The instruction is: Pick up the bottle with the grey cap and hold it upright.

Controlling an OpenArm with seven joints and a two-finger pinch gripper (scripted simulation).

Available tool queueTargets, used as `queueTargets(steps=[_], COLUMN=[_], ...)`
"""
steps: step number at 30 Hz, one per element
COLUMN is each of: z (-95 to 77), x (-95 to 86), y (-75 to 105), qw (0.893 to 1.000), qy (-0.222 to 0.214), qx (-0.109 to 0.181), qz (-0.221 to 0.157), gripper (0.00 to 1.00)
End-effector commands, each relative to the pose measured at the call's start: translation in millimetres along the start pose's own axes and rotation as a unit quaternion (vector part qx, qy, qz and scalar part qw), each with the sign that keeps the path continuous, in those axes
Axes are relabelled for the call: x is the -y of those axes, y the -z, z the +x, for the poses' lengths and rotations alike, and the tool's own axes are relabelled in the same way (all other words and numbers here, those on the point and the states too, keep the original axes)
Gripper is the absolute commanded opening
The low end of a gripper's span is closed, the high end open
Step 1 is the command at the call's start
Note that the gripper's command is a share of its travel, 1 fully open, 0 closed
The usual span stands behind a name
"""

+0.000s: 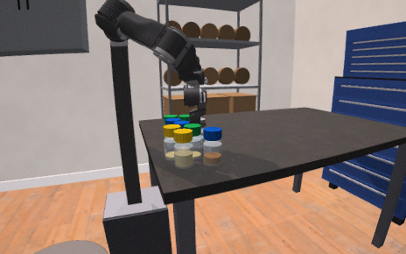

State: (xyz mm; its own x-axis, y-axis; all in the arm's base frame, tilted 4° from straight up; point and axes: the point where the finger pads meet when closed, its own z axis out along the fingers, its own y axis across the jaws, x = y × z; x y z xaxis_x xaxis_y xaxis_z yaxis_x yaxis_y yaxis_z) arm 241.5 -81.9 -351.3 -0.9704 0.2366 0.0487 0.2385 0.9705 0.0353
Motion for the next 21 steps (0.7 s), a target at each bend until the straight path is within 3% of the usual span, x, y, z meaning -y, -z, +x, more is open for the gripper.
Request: queueTargets(steps=[1, 21], z=[-0.7, -0.8], x=[-0.5, -0.5], y=[0.8, 3.3], qw=[1.0, 1.0], qy=[0.0, 0.0], qx=[0.001, 0.001], qz=[-0.001, -0.001], gripper=[0.0, 0.0])
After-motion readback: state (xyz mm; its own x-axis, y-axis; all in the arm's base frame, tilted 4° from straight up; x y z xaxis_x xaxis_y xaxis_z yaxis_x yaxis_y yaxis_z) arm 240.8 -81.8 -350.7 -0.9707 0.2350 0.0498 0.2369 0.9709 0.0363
